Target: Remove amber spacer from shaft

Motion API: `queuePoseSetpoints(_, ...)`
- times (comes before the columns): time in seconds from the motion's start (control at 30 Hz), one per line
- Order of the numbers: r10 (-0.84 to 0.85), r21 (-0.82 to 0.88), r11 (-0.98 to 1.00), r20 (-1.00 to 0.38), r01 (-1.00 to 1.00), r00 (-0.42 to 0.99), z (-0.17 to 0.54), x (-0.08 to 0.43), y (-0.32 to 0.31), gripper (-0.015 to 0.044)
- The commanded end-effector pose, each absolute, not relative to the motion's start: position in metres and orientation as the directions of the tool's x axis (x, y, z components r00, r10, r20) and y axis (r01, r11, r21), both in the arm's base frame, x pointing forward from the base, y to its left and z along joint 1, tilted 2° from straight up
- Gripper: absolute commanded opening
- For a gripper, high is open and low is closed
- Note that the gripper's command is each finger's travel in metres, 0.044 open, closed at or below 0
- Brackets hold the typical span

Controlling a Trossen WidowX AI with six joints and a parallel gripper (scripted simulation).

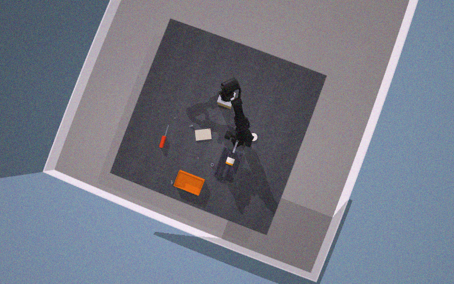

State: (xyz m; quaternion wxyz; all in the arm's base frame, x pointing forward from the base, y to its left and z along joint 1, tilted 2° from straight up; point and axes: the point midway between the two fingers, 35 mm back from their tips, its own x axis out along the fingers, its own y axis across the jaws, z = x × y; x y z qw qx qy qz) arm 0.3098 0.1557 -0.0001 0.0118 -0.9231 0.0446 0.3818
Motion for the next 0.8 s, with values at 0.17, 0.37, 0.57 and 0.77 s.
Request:
queuePoseSetpoints(0.17, -0.074, 0.011, -0.996, -0.707, -0.093, 0.704, -0.0003, 0.3081, 0.1559, 0.0000)
queuePoseSetpoints(0.37, -0.074, 0.011, -0.996, -0.707, -0.093, 0.704, -0.0003, 0.3075, 0.1560, 0.0000)
queuePoseSetpoints(0.57, -0.074, 0.011, -0.996, -0.707, -0.093, 0.704, -0.0004, 0.3068, 0.1560, 0.0000)
queuePoseSetpoints(0.77, -0.074, 0.011, -0.996, -0.707, -0.093, 0.704, -0.0004, 0.3062, 0.1561, 0.0000)
